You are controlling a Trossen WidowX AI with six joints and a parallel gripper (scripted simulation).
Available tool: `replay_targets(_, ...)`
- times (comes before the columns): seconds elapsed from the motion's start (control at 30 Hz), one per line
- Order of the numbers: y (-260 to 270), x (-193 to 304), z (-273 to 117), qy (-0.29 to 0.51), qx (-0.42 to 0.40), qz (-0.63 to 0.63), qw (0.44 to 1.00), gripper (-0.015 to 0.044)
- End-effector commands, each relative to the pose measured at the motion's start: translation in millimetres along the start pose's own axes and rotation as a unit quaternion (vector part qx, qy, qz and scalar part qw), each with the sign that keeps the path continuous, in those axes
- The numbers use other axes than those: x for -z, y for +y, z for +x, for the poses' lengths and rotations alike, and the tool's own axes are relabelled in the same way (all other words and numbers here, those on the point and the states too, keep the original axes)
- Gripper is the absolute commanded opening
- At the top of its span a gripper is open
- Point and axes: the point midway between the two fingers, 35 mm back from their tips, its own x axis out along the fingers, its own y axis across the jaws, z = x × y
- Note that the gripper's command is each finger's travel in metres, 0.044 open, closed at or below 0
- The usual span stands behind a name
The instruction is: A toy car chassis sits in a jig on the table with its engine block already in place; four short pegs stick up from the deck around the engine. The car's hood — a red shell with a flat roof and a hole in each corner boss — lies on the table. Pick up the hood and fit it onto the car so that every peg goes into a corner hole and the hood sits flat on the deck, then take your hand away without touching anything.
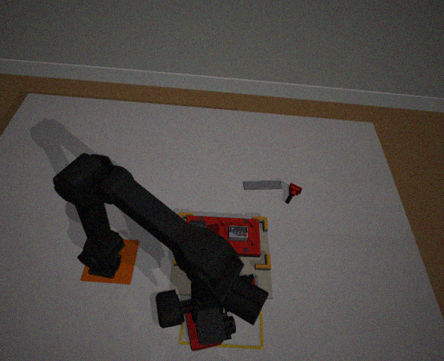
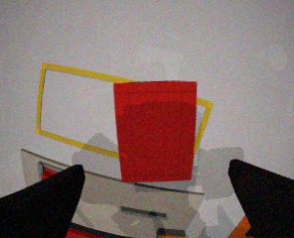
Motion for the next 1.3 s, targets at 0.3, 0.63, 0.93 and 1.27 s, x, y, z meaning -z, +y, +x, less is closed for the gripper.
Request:
replay_targets(0.3, -3, 0, 8, 0.005, 0.005, -0.001, 1.0, 0.044)
replay_targets(0.63, -2, 0, 15, 0.005, 0.005, -0.001, 1.0, 0.044)
replay_targets(0.93, -2, -1, 22, 0.005, 0.005, -0.001, 1.0, 0.044)
replay_targets(1.27, -1, -1, 30, 0.005, 0.005, -0.001, 1.0, 0.044)
